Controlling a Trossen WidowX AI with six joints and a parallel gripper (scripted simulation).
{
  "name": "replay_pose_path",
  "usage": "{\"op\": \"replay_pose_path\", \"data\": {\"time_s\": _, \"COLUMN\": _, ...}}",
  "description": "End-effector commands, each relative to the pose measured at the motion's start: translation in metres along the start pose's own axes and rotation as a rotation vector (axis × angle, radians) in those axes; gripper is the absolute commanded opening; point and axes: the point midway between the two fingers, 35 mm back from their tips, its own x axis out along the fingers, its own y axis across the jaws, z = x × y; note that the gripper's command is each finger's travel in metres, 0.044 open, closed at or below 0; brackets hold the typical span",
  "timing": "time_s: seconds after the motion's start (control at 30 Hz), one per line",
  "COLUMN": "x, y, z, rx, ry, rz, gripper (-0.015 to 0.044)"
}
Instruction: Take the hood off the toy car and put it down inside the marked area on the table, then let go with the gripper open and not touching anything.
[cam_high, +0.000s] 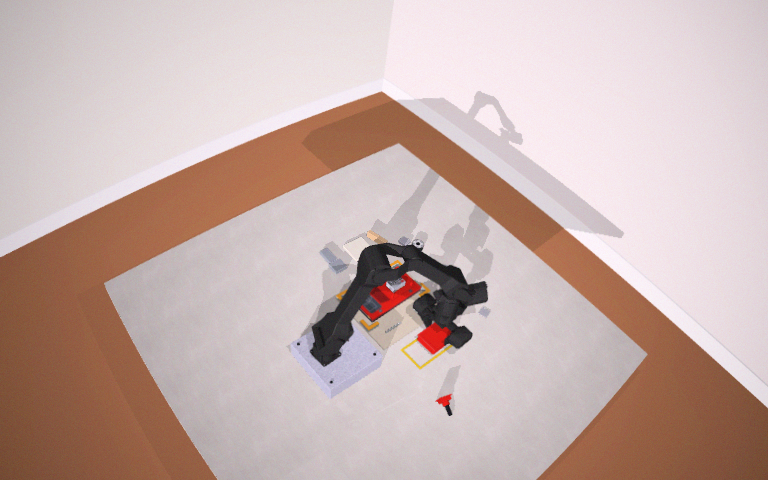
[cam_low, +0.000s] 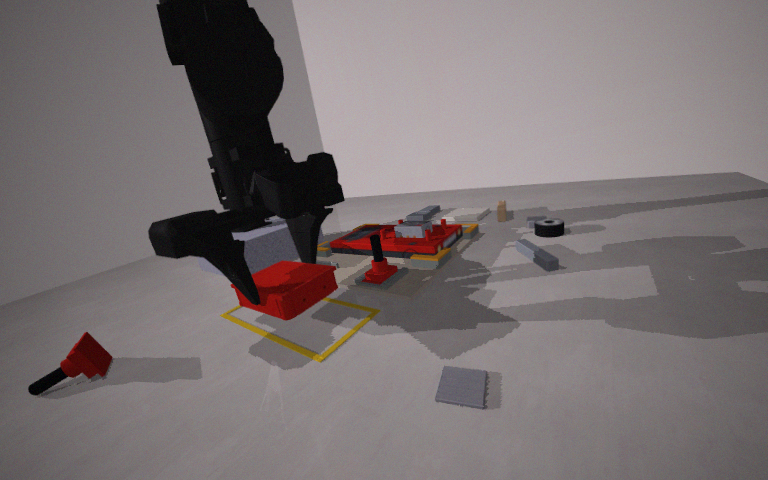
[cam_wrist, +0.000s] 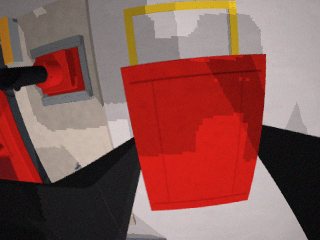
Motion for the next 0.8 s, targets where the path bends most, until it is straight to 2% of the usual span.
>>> {"op": "replay_pose_path", "data": {"time_s": 0.0, "x": 0.0036, "y": 0.0004, "z": -0.0025, "rx": -0.003, "ry": 0.009, "rz": -0.002, "gripper": 0.0}}
{"op": "replay_pose_path", "data": {"time_s": 0.77, "x": 0.0127, "y": 0.0002, "z": -0.0025, "rx": -0.003, "ry": 0.009, "rz": -0.002, "gripper": 0.0}}
